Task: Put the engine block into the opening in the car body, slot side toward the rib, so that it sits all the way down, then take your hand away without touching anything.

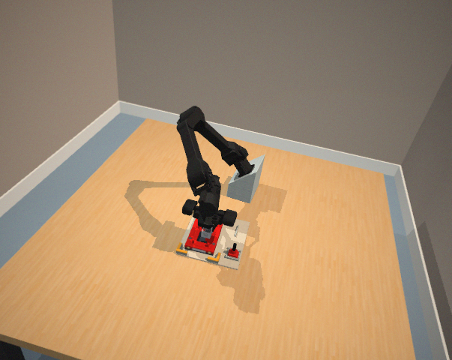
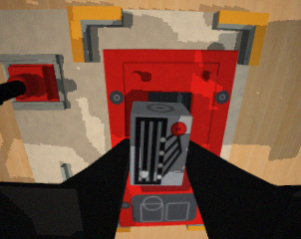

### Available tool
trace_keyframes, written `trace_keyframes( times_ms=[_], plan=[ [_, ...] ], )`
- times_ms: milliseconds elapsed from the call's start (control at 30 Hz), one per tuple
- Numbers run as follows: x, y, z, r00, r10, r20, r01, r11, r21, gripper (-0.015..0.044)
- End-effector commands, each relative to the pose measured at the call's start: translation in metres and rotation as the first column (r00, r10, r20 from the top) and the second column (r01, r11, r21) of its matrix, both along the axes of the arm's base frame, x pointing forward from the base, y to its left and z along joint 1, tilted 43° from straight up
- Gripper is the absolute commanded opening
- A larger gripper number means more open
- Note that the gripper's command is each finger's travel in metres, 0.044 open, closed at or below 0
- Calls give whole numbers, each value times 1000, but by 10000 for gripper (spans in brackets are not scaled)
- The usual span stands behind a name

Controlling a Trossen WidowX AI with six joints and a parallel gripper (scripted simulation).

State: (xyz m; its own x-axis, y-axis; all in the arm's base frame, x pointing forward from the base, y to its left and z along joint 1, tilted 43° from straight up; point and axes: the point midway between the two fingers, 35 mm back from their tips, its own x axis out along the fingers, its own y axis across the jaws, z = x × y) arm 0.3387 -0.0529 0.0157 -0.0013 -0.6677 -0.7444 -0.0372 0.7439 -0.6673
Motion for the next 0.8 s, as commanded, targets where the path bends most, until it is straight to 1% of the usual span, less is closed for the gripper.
trace_keyframes(
  times_ms=[0,67,267,567,767],
  plan=[
    [1,-10,6,999,38,-30,-38,999,-11,0],
    [2,-12,6,998,43,-36,-44,999,-12,0],
    [1,-12,6,998,53,-45,-53,999,-11,157],
    [1,-12,6,996,71,-62,-72,997,-10,159],
    [1,-12,7,998,44,-37,-45,999,-12,159]
  ],
)
